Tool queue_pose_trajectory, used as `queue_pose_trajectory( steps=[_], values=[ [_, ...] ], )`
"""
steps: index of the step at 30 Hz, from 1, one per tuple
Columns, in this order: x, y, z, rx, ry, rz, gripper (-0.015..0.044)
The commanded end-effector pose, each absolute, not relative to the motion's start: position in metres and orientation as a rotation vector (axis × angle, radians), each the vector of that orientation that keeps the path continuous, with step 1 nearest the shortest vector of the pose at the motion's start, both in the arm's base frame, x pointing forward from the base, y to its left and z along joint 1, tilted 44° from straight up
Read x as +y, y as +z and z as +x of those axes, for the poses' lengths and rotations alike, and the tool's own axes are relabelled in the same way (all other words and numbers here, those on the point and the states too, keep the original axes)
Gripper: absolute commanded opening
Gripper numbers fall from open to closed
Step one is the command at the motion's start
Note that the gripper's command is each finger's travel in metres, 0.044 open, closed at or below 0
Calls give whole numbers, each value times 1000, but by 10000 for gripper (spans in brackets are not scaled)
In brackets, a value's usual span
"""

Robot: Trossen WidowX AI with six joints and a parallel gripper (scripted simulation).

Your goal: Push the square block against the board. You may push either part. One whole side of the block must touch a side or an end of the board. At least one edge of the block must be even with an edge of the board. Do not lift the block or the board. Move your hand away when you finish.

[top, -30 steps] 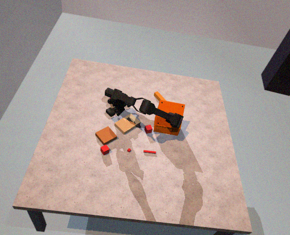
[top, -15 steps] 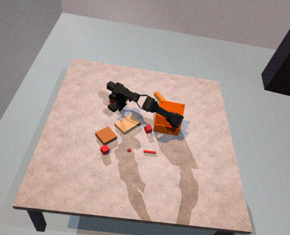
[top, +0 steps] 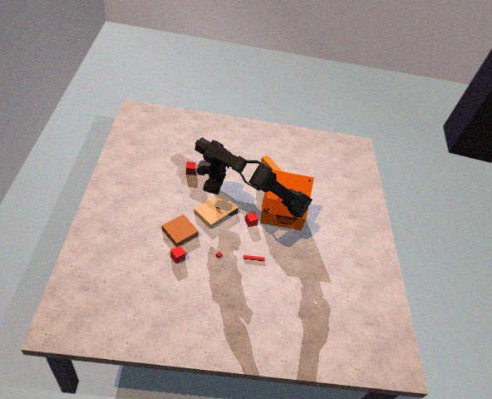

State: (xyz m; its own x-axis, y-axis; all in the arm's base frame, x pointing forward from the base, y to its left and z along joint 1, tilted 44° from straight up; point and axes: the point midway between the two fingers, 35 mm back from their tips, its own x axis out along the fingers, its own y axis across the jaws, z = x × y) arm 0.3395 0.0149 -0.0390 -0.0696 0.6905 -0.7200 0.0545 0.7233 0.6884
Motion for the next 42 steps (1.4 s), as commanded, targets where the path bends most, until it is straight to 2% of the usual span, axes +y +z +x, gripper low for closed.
queue_pose_trajectory(
  steps=[1, 26, 37, 42],
  values=[
    [11, -37, 326, 1513, 679, 513, 0],
    [13, -37, 226, 1083, 1231, -135, 0],
    [15, -38, 224, 1086, 1237, -125, 0],
    [13, -37, 240, 1174, 1149, -13, 0]
  ],
)
